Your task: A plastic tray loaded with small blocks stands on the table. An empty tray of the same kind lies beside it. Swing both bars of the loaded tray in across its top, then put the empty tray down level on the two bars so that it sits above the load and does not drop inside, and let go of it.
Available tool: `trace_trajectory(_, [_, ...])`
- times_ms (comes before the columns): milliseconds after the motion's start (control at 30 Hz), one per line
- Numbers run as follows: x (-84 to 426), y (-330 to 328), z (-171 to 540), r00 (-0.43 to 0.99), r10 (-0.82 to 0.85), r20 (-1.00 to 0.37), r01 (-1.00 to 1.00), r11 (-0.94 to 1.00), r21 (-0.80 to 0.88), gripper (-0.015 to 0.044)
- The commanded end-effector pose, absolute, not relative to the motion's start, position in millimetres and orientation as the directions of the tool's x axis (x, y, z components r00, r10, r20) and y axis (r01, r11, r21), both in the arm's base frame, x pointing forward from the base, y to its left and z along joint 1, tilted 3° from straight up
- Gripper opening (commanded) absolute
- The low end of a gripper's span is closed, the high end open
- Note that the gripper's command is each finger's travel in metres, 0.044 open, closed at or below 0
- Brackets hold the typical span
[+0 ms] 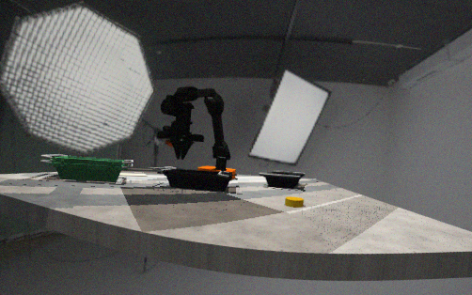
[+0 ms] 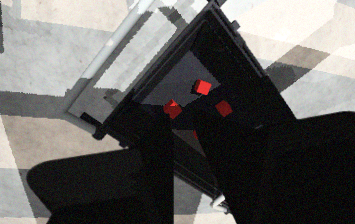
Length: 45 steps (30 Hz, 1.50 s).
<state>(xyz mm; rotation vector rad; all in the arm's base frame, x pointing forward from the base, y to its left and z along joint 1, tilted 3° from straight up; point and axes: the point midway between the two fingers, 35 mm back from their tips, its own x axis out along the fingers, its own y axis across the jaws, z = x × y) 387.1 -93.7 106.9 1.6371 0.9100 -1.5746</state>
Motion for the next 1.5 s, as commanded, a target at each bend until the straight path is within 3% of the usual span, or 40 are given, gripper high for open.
trace_trajectory(0, [389.0,-163.0,100.3,0.073,0.027,-0.997,0.166,-0.986,-0.015,0.0081])
trace_trajectory(500, [388.6,-166.6,97.4,0.073,0.027,-0.997,0.122,-0.992,-0.018,0.0081])
trace_trajectory(1033, [392.6,-164.8,39.6,0.074,0.027,-0.997,0.122,-0.992,-0.018,0.0081])
trace_trajectory(1467, [387.2,-139.6,72.2,0.073,0.029,-0.997,0.122,-0.992,-0.02,0.0081])
